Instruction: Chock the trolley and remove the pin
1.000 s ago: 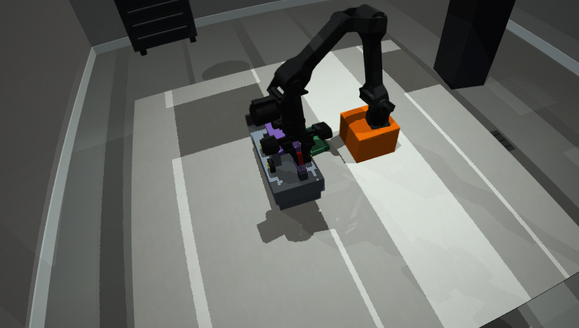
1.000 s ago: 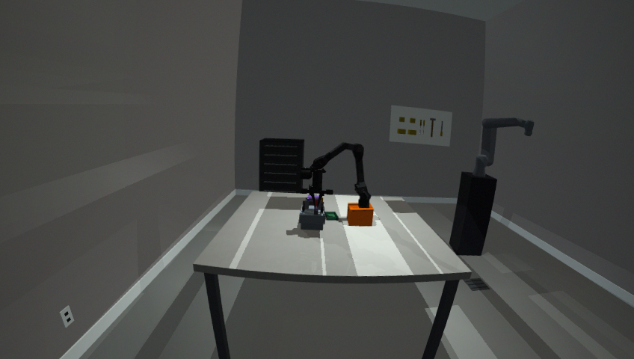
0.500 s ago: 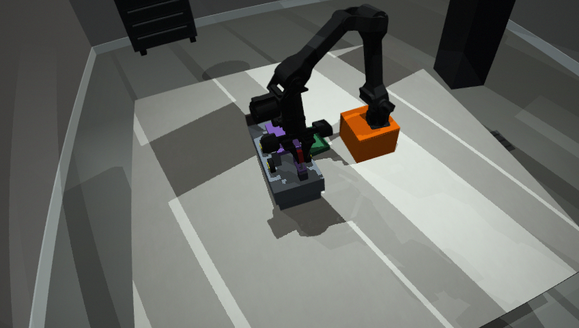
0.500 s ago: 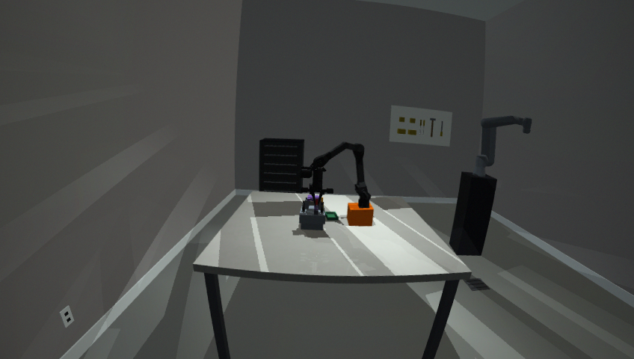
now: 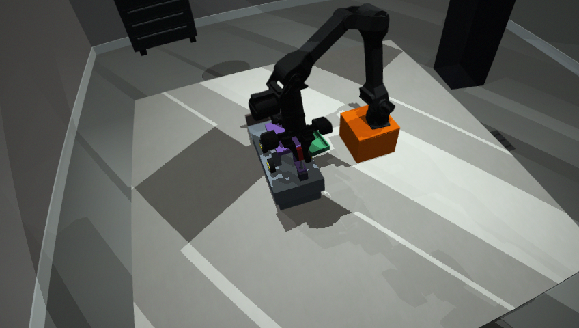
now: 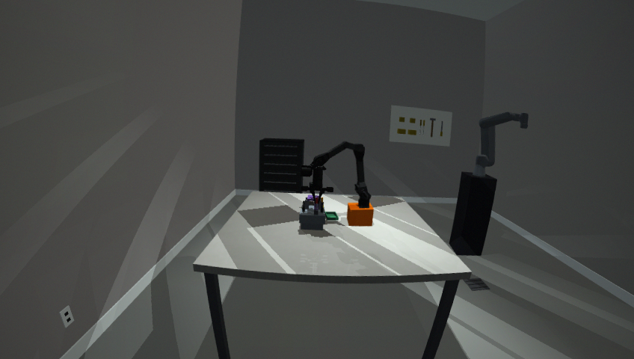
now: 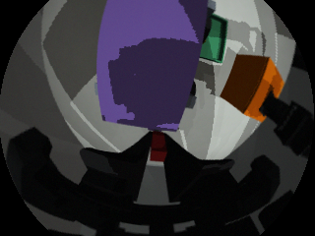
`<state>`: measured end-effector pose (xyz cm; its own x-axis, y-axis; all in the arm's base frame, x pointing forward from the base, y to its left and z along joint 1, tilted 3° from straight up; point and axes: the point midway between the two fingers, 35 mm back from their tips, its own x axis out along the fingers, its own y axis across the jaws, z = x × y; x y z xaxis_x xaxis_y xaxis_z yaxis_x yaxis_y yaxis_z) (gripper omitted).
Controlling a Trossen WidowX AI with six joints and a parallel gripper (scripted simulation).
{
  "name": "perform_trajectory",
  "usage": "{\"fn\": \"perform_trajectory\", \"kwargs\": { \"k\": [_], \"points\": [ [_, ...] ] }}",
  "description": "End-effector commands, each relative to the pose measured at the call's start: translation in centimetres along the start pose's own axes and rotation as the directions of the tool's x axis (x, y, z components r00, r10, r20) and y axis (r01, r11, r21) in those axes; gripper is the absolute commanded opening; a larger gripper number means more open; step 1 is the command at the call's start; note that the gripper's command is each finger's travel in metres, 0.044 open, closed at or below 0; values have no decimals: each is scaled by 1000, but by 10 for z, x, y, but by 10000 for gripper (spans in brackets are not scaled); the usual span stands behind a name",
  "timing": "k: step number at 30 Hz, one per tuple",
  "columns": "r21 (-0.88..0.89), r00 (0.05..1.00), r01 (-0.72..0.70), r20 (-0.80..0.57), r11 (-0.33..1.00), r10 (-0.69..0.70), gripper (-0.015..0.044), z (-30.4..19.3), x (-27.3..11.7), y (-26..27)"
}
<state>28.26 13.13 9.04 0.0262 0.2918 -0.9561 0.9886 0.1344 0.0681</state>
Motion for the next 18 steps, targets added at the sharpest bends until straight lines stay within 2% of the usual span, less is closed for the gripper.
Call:
{"fn": "perform_trajectory", "kwargs": {
  "k": [1,18],
  "points": [
    [-4,1000,-5,-4,1000,5,0,-1,-6,0],
    [-4,1000,-5,-3,1000,5,0,-2,-15,0]
  ]
}}
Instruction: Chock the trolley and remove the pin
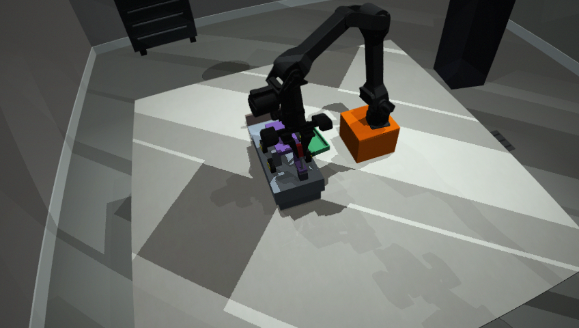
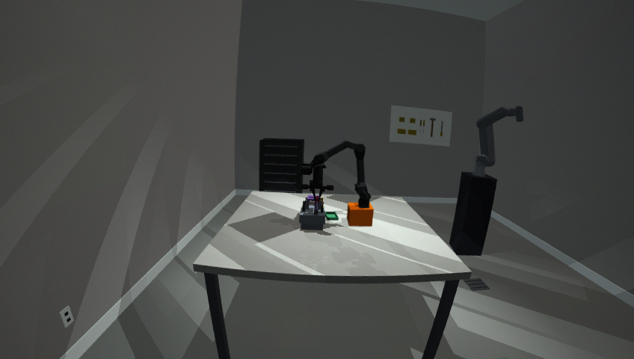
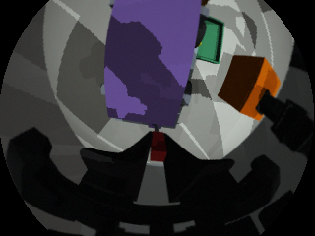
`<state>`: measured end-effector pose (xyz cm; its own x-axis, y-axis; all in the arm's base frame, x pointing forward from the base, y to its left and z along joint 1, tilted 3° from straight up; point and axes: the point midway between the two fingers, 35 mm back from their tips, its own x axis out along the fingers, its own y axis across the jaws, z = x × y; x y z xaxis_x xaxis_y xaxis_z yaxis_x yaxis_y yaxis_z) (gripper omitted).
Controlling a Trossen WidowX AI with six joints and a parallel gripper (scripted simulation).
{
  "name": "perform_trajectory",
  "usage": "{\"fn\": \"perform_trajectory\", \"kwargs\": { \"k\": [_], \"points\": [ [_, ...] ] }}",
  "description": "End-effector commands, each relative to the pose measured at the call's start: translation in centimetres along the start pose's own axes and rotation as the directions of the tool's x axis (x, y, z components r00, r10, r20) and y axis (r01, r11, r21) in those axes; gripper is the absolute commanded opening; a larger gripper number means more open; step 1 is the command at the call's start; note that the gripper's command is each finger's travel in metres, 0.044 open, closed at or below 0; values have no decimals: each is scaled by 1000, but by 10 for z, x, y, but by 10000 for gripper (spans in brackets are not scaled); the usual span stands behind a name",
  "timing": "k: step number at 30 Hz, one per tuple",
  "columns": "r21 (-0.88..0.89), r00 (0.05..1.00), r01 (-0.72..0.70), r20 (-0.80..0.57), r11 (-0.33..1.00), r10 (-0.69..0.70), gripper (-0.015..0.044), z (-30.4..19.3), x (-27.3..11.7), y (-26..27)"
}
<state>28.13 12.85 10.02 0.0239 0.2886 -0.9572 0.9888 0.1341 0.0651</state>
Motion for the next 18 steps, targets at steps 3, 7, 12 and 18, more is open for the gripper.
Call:
{"fn": "perform_trajectory", "kwargs": {
  "k": [3,7,12,18],
  "points": [
    [-5,1000,-7,-6,1000,7,0,-2,-6,1],
    [-5,1000,-7,-6,1000,7,0,-3,-8,0],
    [-5,1000,-7,-6,1000,7,0,-3,-10,0],
    [-5,1000,-7,-6,1000,7,0,-4,-13,0]
  ]
}}
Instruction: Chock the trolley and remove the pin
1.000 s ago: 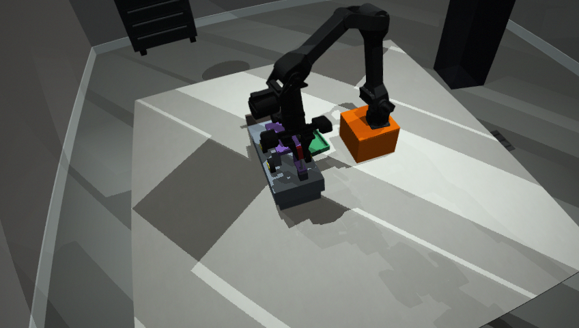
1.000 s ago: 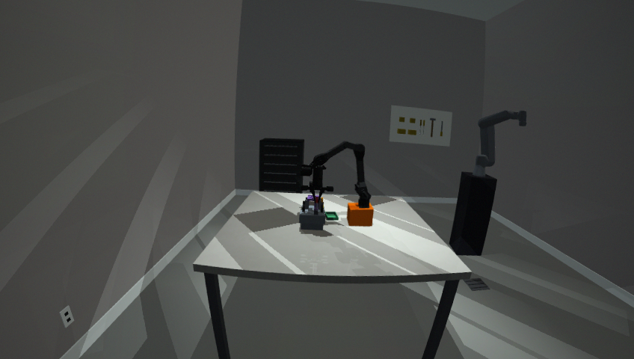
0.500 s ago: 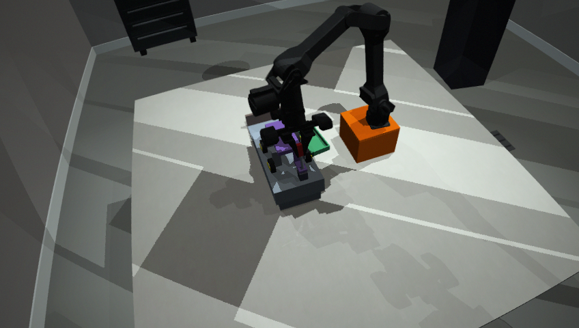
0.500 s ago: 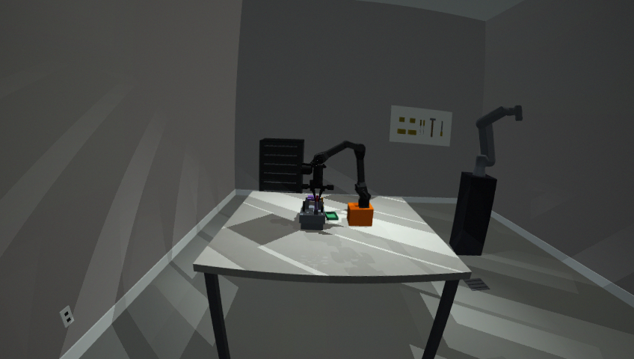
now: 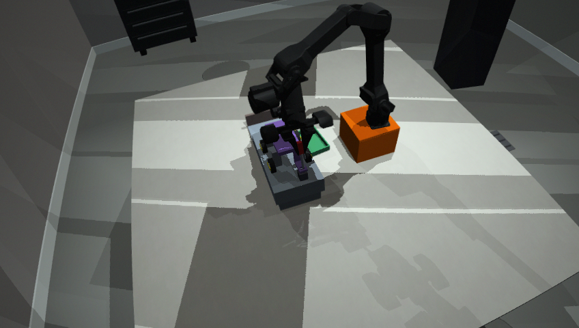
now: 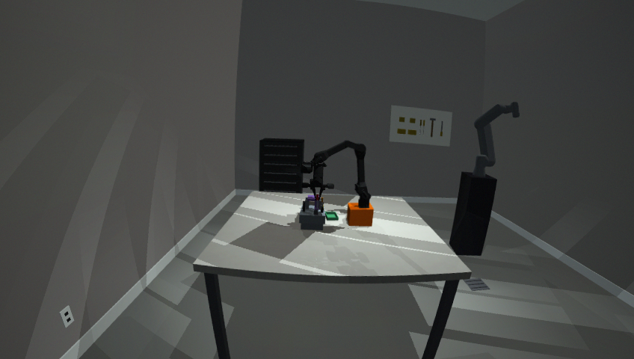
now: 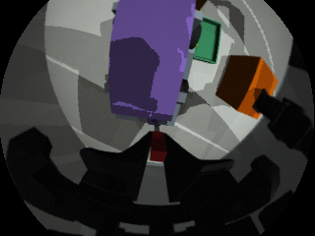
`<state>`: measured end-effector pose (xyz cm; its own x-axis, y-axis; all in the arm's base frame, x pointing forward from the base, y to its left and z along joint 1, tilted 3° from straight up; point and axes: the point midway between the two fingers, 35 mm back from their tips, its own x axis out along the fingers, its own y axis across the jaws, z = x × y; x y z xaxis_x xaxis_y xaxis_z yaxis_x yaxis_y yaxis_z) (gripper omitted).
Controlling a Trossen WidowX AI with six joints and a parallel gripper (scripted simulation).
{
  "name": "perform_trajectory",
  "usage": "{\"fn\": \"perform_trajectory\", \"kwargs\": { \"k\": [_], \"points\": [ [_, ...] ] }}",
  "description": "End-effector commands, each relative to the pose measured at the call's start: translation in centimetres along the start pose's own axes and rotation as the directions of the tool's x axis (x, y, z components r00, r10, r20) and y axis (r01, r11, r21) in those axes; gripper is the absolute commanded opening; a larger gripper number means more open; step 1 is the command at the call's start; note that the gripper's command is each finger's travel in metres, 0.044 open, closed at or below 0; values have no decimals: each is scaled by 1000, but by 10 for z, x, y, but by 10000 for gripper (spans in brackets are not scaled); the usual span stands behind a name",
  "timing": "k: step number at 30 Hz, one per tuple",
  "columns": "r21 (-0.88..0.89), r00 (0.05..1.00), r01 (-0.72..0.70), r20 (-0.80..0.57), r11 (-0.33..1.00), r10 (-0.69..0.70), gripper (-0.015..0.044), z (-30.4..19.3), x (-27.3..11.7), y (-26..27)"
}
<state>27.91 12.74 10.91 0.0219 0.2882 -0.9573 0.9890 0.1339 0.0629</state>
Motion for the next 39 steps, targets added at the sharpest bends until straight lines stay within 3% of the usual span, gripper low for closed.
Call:
{"fn": "perform_trajectory", "kwargs": {
  "k": [1,39],
  "points": [
    [-6,1000,-9,-7,1000,9,0,-2,-4,2],
    [-6,1000,-9,-9,1000,9,0,-35,-5,0]
  ]
}}
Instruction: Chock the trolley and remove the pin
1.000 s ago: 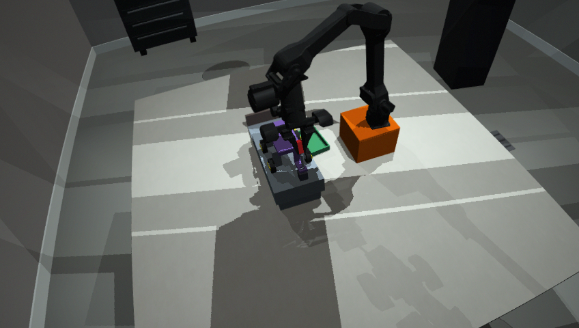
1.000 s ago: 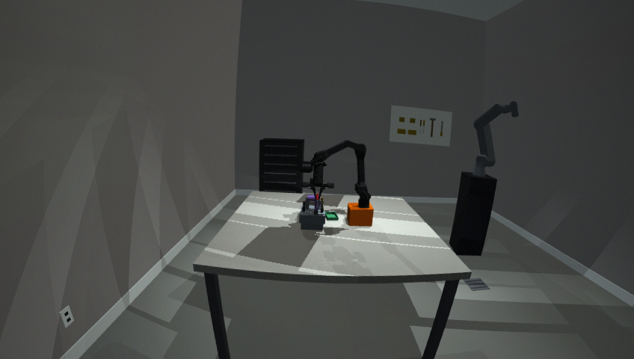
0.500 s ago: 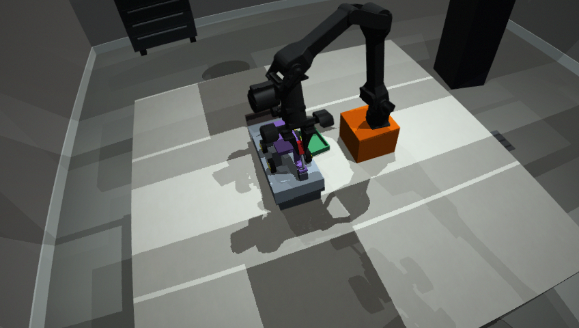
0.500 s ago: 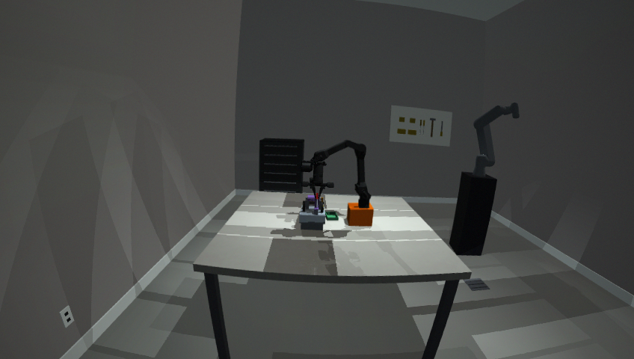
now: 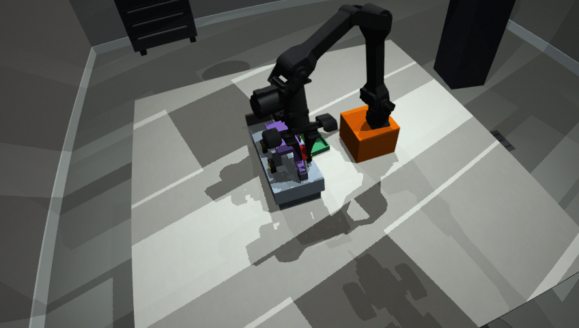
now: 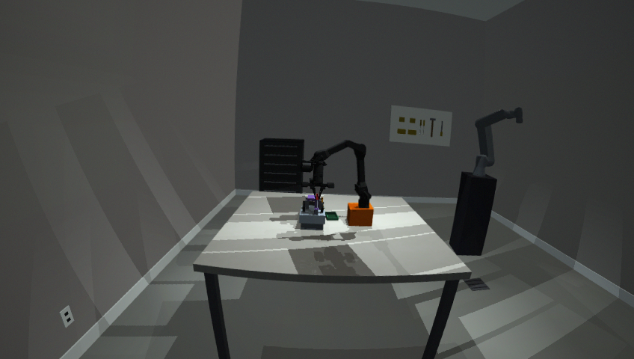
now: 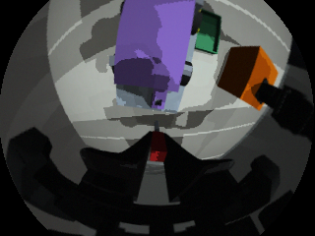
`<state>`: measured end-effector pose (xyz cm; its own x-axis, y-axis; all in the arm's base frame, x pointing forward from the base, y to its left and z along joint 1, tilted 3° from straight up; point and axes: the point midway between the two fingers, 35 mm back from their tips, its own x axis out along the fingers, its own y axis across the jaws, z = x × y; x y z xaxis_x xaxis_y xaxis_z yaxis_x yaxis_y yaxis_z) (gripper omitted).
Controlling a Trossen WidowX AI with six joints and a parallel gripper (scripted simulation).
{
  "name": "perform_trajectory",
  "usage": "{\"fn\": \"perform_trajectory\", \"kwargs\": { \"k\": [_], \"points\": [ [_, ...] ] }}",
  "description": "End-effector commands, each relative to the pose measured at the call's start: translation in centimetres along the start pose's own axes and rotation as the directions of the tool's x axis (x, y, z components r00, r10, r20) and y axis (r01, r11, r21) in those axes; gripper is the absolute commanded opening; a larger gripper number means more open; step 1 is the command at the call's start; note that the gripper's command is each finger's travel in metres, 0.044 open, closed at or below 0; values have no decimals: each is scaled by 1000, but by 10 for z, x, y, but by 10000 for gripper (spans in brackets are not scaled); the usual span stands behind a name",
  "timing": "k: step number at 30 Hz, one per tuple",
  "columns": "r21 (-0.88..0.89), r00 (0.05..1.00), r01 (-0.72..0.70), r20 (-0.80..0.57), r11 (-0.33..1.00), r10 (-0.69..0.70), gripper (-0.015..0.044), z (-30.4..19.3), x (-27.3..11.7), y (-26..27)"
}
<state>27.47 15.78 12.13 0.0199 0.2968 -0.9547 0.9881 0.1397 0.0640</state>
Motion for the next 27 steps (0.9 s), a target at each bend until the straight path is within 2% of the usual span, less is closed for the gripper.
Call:
{"fn": "perform_trajectory", "kwargs": {
  "k": [1,22,27],
  "points": [
    [0,1000,-10,0,1000,10,0,-2,-1,-4],
    [2,1000,-4,0,1000,4,0,-3,2,-78],
    [2,1000,-4,0,1000,4,0,-2,2,-81]
  ]
}}
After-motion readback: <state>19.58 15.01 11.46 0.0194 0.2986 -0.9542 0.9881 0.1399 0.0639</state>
